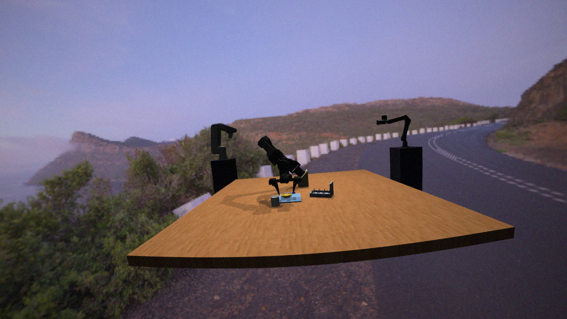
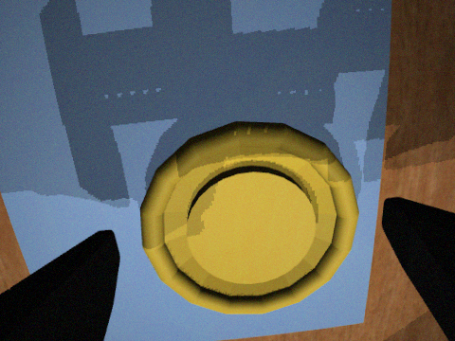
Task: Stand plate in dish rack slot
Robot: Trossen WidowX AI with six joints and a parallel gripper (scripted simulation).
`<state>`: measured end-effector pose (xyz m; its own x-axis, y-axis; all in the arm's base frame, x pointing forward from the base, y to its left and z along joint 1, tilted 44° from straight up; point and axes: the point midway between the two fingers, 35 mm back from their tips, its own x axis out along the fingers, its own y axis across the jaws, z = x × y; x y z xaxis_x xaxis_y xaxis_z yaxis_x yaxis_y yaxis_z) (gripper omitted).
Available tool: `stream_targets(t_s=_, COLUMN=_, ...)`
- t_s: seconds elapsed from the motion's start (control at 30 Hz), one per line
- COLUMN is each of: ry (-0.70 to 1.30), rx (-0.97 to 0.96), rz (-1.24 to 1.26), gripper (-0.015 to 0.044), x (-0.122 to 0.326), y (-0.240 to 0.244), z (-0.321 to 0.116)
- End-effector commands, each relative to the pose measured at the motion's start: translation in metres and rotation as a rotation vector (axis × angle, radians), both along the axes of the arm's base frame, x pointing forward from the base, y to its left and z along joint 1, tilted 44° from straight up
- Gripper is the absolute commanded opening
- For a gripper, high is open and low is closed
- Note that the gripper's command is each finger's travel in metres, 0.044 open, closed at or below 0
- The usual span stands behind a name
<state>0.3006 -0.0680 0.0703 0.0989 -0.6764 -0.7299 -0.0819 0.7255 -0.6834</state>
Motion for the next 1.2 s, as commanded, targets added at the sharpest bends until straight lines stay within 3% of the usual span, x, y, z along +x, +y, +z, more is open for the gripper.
stream_targets(t_s=0.0, ry=0.007, rx=-0.007, rz=0.004, gripper=0.0400, x=-0.001, y=-0.005, z=-0.005)
stream_targets(t_s=0.5, ry=0.006, rx=-0.010, rz=0.004, gripper=0.0372, x=-0.001, y=-0.011, z=-0.011)
stream_targets(t_s=0.83, ry=0.006, rx=-0.010, rz=0.004, gripper=0.0305, x=-0.001, y=-0.011, z=-0.011)
stream_targets(t_s=1.17, ry=-0.031, rx=0.012, rz=0.005, gripper=0.0042, x=0.006, y=0.019, z=0.016)
